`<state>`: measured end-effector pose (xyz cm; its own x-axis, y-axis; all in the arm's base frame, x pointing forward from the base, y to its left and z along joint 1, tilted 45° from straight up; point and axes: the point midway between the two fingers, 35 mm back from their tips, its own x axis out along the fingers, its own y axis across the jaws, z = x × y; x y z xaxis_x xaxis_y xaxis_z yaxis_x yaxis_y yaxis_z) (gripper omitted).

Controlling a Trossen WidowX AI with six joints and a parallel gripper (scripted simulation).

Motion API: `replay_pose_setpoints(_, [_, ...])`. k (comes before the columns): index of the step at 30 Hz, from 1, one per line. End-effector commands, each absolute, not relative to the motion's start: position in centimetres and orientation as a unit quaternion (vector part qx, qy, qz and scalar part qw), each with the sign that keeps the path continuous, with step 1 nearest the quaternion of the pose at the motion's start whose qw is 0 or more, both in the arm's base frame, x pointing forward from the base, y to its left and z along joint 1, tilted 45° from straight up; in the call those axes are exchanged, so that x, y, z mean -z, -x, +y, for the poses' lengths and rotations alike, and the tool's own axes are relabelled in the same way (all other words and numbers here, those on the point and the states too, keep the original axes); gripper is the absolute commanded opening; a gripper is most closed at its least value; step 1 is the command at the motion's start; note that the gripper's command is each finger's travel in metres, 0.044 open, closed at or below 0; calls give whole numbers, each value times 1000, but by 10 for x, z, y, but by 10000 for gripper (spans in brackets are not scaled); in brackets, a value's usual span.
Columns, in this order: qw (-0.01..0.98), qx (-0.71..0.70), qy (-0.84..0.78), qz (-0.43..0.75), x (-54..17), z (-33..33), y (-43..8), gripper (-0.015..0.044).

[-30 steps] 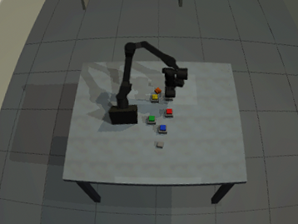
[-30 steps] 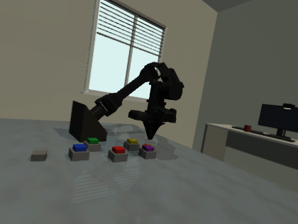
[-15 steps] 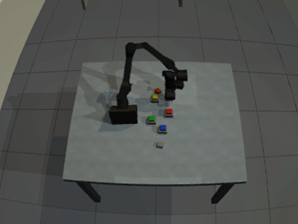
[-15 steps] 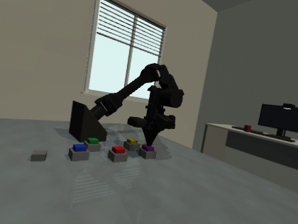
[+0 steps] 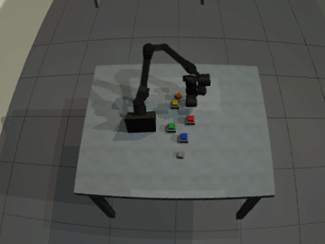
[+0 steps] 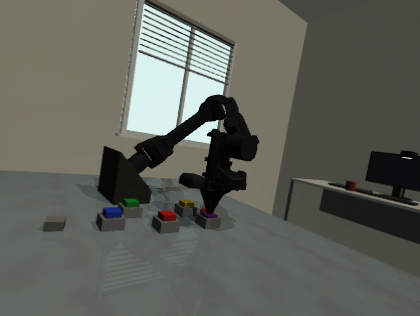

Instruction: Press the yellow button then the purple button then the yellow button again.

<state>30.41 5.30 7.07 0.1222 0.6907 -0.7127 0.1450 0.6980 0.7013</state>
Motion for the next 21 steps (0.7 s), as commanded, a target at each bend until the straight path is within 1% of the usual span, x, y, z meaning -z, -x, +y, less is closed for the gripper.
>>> replay_pose_setpoints(1, [668, -204, -335, 632, -70, 54, -303, 20])
replay_pose_setpoints(9, [668, -204, -335, 632, -70, 54, -303, 20])
replay_pose_setpoints(13, [669, -203, -334, 632, -91, 33, -299, 20])
replay_pose_setpoints(19, [669, -203, -334, 633, -95, 29, -299, 20])
replay_pose_setpoints(21, [669, -202, -333, 633, -109, 14, -298, 20])
